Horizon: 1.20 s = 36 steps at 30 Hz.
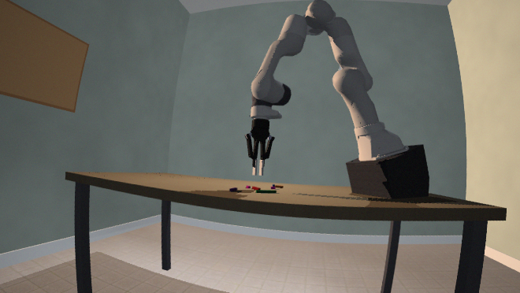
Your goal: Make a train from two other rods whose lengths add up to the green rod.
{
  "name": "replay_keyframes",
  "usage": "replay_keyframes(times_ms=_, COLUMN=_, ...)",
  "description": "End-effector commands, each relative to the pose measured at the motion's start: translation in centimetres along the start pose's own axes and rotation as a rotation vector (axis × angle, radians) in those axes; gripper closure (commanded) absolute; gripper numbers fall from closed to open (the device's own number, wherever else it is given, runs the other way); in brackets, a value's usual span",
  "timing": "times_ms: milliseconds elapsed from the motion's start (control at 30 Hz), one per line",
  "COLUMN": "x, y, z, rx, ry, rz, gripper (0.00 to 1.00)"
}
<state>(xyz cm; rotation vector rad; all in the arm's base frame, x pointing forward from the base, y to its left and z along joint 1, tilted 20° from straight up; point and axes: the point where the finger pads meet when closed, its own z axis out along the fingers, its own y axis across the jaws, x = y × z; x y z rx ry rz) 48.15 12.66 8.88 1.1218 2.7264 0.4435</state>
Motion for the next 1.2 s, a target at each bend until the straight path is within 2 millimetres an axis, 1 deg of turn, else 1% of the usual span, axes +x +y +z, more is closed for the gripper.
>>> replay_keyframes(times_ms=0, x=-0.2, y=0.2, z=0.2, rx=-0.003, ry=-0.007, rz=0.009, gripper=0.85)
replay_keyframes(times_ms=267, x=-0.2, y=0.2, z=1.0, rx=-0.003, ry=-0.007, rz=0.009, gripper=0.85)
replay_keyframes(times_ms=767, x=-0.2, y=0.3, z=3.2, rx=-0.003, ry=-0.007, rz=0.009, gripper=0.85)
replay_keyframes(times_ms=1167, x=-0.2, y=0.3, z=4.2, rx=-0.003, ry=-0.007, rz=0.009, gripper=0.85)
